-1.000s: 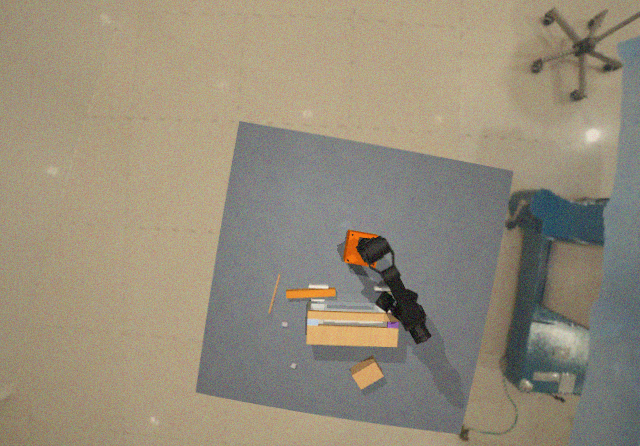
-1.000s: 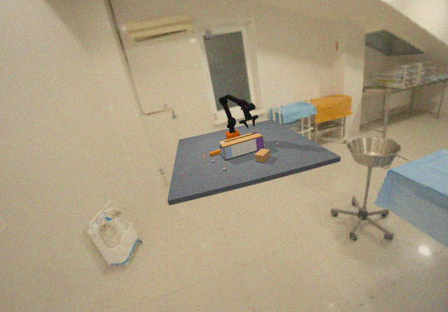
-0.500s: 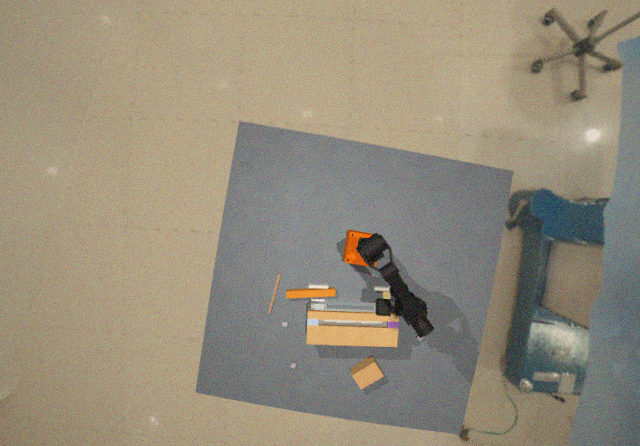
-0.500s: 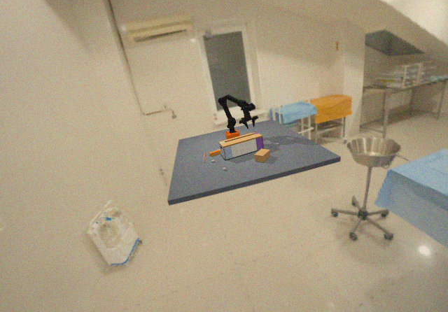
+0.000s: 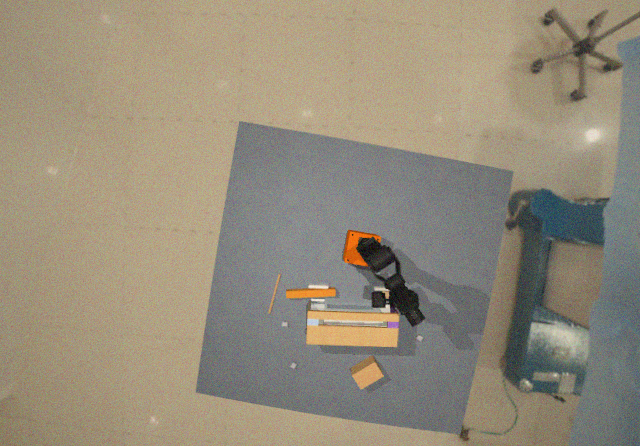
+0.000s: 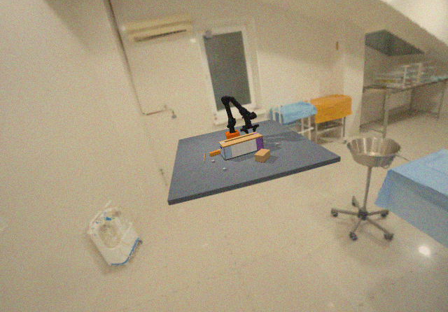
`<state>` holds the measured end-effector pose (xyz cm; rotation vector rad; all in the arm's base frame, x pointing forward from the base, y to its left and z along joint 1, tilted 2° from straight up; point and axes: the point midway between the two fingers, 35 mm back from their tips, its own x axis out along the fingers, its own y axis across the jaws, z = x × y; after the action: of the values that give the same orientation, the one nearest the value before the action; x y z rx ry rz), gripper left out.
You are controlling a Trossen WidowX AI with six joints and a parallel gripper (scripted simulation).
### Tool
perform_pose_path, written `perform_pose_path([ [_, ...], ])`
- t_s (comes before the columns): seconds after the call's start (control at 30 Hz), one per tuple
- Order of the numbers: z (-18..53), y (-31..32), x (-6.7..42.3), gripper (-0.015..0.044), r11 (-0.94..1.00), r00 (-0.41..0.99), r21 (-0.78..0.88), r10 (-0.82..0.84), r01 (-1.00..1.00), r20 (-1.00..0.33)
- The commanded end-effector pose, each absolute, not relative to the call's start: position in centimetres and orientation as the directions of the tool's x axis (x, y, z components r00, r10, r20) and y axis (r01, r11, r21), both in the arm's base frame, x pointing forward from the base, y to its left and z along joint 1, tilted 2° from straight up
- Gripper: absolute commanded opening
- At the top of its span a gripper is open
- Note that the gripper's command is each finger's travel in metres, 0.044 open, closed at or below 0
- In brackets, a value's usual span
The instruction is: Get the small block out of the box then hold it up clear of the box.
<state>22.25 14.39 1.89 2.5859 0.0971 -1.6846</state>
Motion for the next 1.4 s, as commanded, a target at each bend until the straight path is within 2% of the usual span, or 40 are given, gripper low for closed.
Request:
perform_pose_path([
  [0.0, 0.6, 14.2, 22.1, 0.0285, -0.996, 0.409, 0.012, 0.024, 0.085, -0.912],
  [1.37, -5.4, 14.2, 22.1, 0.0285, -0.996, 0.409, 0.012, 0.023, 0.085, -0.912],
])
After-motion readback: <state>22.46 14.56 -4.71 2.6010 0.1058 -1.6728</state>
